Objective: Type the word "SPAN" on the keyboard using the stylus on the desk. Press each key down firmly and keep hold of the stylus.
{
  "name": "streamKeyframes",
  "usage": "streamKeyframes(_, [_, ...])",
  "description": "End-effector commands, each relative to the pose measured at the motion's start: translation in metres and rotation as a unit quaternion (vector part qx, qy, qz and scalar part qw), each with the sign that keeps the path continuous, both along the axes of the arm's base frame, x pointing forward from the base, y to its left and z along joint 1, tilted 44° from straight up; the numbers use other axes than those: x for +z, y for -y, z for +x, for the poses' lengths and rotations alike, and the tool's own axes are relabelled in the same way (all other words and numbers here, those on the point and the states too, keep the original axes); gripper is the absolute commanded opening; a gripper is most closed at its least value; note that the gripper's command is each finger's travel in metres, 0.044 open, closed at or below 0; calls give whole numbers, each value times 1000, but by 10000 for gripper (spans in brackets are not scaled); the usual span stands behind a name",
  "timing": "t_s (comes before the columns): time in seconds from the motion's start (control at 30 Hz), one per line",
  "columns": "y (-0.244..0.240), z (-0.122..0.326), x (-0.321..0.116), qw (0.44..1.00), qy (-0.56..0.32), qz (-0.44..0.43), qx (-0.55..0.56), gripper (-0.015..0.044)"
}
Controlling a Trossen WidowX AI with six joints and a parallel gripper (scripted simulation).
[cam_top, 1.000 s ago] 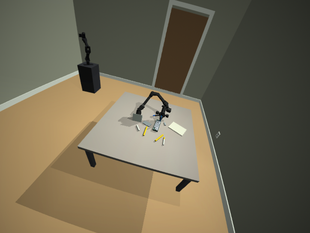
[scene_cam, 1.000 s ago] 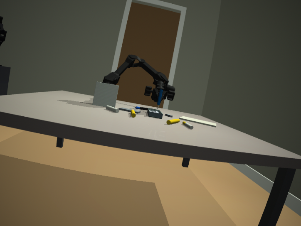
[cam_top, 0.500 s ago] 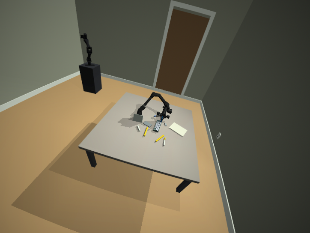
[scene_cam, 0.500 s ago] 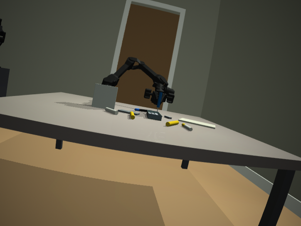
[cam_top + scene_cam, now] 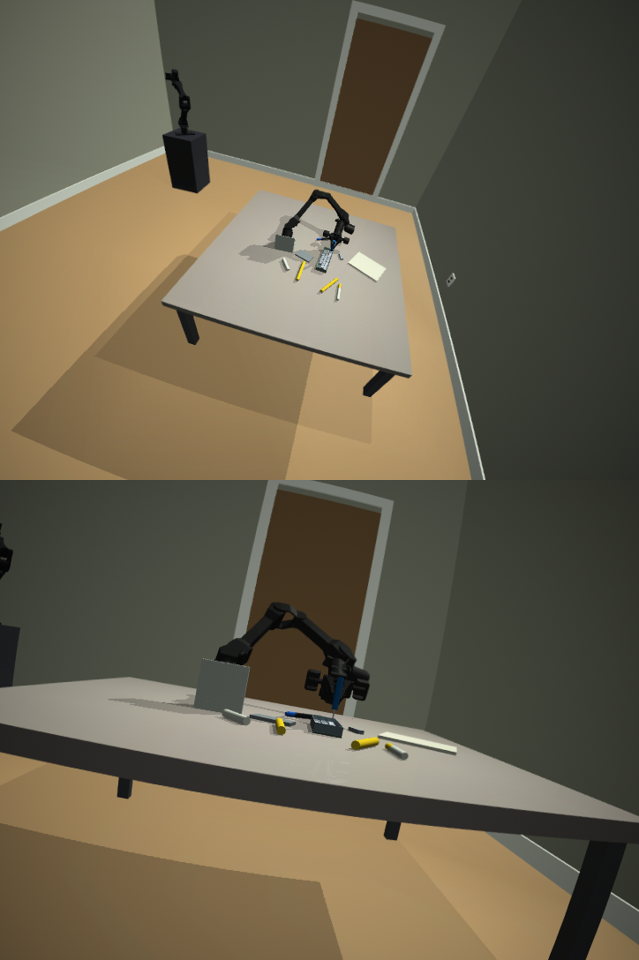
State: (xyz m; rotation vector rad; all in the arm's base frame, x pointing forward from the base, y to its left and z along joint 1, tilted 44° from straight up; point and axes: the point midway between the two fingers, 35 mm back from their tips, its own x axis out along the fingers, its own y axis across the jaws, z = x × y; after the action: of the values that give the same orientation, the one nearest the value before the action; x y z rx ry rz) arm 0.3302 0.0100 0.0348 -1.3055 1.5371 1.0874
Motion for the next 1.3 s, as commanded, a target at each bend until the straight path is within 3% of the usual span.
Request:
streamKeyframes(0.0, [-1, 0, -1, 1000, 1, 2, -2, 81])
streamKeyframes(1.27, [-12, 0, -12, 1000, 1, 3, -2, 81])
